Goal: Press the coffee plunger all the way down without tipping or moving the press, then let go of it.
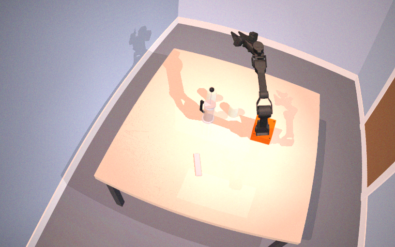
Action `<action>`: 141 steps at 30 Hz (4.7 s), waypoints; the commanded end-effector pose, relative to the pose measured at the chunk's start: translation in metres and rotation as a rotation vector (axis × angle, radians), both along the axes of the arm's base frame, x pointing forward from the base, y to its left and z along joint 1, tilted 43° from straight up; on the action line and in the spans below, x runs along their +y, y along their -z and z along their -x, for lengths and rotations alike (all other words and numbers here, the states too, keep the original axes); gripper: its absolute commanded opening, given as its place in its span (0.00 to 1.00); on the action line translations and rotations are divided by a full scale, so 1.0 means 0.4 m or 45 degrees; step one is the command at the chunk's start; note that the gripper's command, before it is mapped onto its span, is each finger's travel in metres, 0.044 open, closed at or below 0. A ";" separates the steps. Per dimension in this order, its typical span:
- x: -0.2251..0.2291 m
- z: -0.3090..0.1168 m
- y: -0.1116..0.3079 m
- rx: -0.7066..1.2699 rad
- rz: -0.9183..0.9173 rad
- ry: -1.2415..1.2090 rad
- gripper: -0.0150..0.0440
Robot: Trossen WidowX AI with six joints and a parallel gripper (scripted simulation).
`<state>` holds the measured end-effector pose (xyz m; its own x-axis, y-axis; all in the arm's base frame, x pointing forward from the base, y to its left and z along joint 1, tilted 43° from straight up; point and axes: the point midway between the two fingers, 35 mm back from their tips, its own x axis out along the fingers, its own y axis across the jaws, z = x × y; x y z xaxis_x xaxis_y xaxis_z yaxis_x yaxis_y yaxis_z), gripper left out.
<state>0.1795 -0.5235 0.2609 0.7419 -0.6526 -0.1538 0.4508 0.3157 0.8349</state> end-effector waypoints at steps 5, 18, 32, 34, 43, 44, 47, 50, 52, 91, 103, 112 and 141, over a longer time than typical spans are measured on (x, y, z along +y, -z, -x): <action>0.078 -0.054 0.043 0.121 -0.012 -0.149 1.00; 0.594 -0.203 0.197 0.429 0.065 -1.041 1.00; 0.761 -0.213 0.309 0.418 0.090 -1.149 1.00; 0.765 -0.212 0.309 0.416 0.091 -1.150 1.00; 0.766 -0.235 0.320 0.419 0.092 -1.151 1.00; 0.767 -0.238 0.322 0.419 0.092 -1.151 1.00; 0.768 -0.249 0.327 0.419 0.092 -1.152 1.00; 0.770 -0.260 0.332 0.419 0.092 -1.152 1.00; 0.771 -0.267 0.335 0.418 0.092 -1.151 1.00; 0.786 -0.305 0.361 0.415 0.093 -1.151 0.46; 0.812 -0.318 0.401 0.419 0.093 -1.152 0.46; 0.834 -0.327 0.430 0.420 0.093 -1.152 0.46; 0.912 -0.359 0.515 0.414 0.092 -1.150 0.46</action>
